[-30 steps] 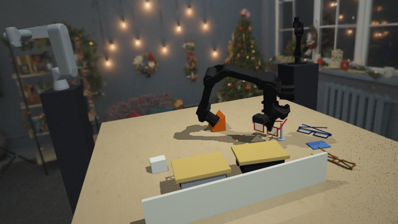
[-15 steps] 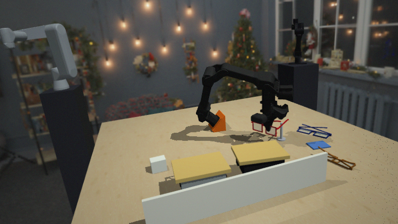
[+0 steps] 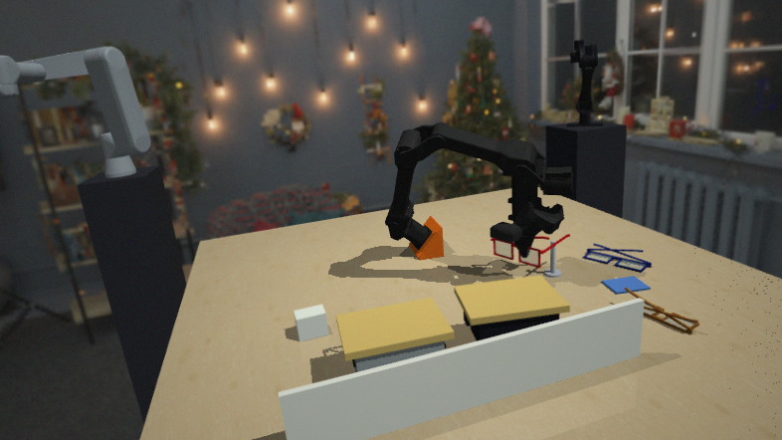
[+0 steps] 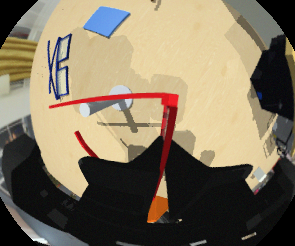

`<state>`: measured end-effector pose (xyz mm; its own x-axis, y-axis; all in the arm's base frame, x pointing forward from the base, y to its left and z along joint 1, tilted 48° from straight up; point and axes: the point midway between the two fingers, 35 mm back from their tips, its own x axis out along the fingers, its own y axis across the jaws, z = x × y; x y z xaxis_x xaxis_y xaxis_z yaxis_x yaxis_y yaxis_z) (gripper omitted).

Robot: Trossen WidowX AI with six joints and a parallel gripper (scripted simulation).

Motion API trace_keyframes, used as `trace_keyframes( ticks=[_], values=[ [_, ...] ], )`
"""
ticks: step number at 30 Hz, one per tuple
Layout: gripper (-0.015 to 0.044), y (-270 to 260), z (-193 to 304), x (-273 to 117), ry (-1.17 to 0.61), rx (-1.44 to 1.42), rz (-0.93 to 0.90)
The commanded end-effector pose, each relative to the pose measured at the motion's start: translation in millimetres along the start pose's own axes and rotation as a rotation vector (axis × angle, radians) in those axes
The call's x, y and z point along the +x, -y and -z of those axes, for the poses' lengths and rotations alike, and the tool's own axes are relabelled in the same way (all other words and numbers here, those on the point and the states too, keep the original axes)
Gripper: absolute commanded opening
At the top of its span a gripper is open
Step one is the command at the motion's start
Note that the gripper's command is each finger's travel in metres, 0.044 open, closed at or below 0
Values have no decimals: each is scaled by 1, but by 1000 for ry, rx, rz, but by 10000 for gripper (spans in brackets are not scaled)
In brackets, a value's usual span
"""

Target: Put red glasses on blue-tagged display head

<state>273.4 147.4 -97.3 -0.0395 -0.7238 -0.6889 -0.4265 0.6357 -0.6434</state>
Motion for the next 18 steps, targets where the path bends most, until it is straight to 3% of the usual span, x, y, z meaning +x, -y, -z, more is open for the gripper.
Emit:
trace_keyframes(
  ticks=[1, 18],
  values=[
    [0, 3, 3, -2, 4, 0, 3],
    [0, 4, 8, -1, 4, -1, 3]
  ],
)
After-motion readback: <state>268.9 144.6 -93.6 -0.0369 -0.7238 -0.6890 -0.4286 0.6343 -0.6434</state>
